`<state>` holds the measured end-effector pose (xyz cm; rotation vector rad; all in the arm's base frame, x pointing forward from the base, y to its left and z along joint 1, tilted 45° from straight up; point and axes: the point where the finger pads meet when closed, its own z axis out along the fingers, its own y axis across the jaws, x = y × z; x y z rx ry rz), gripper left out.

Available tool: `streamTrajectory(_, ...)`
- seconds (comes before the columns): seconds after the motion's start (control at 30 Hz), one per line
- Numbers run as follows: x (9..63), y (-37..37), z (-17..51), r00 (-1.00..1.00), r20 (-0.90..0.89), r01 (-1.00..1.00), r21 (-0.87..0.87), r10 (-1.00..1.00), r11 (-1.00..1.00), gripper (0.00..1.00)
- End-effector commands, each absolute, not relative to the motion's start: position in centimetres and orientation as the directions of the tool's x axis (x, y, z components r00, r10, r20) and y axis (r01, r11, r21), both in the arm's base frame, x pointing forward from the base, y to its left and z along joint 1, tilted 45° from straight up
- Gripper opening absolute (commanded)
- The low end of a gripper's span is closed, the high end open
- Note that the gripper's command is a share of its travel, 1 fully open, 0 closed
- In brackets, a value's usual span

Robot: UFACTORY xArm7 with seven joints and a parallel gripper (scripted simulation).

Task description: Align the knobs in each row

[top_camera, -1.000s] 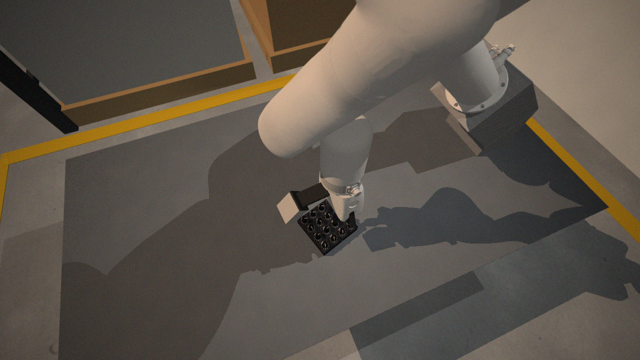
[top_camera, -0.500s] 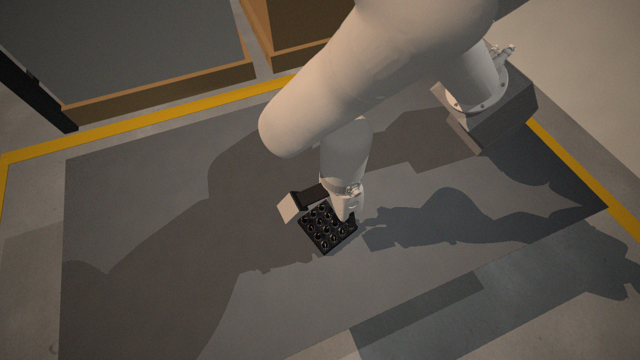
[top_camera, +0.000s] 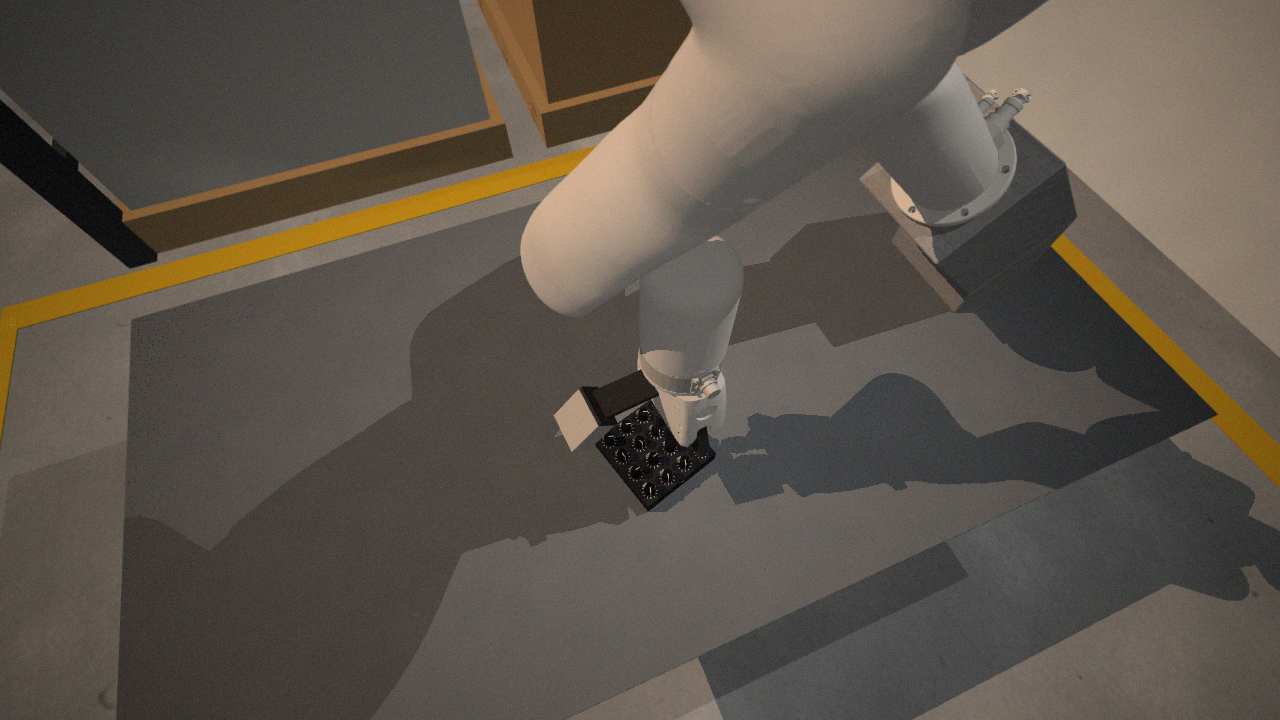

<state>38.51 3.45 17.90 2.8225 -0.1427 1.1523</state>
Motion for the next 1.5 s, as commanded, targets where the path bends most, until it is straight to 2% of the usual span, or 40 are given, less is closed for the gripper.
streamTrajectory(0.0,38.8,3.4,17.8,0.709,0.704,-0.119,0.047,-0.052,-0.992,0.19)
streamTrajectory(1.47,40.8,3.1,15.6,0.711,0.701,-0.119,0.046,-0.053,-0.992,0.19)
